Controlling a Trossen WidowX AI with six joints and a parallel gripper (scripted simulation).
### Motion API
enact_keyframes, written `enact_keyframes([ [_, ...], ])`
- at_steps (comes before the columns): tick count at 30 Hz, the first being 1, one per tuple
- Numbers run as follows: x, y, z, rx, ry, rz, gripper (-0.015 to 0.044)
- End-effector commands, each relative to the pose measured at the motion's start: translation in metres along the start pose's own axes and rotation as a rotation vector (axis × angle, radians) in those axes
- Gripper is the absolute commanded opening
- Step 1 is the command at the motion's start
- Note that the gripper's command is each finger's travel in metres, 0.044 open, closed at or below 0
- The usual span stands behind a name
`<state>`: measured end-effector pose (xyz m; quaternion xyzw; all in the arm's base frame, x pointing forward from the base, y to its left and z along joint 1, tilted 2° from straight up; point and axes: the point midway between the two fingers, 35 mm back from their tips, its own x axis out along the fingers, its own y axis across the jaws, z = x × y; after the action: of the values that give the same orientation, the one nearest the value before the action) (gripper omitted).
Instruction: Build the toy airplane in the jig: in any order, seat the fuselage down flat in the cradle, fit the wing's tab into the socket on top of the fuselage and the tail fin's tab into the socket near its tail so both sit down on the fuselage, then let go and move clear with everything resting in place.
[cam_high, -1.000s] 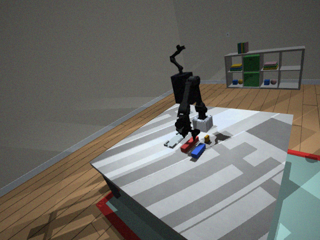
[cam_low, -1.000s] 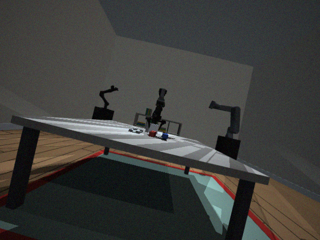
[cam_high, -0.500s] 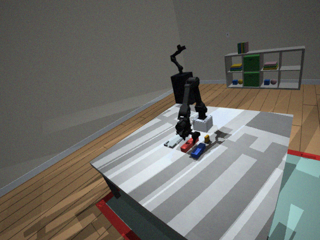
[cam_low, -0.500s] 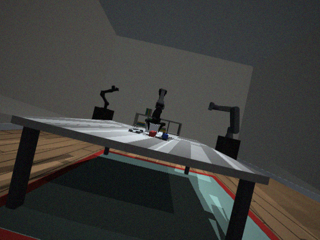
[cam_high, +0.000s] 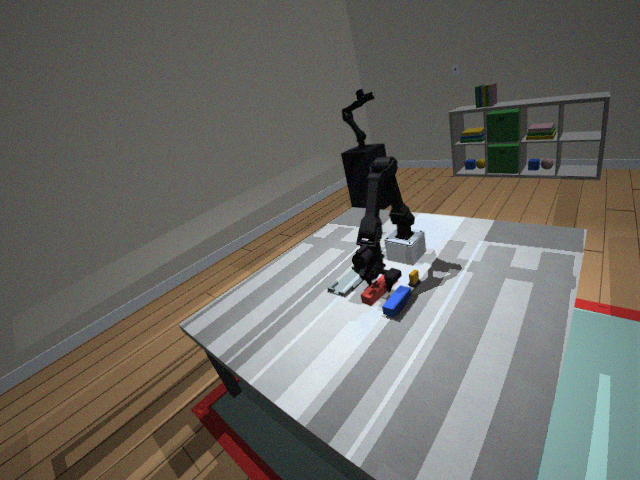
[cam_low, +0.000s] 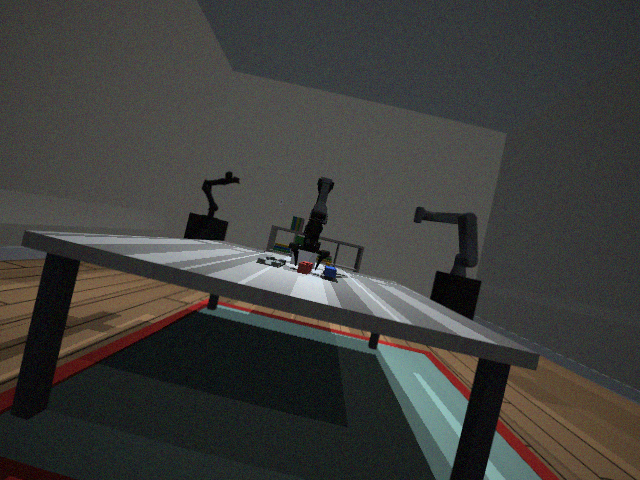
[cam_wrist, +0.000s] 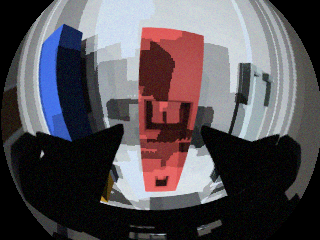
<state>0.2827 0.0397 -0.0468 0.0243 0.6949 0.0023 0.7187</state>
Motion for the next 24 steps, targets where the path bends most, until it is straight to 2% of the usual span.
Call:
enact_keyframes([
  [1, 0.0086, 0.0001, -0.0025, 0.007, 0.006, 0.002, 0.044],
  [3, 0.0096, 0.0001, -0.0026, 0.007, 0.006, 0.002, 0.044],
  [13, 0.0096, 0.0001, -0.0026, 0.007, 0.006, 0.002, 0.0177],
  [20, 0.0096, 0.0001, -0.0026, 0.007, 0.006, 0.002, 0.0131],
  [24, 0.0055, 0.0002, -0.0014, 0.007, 0.006, 0.002, 0.0026],
])
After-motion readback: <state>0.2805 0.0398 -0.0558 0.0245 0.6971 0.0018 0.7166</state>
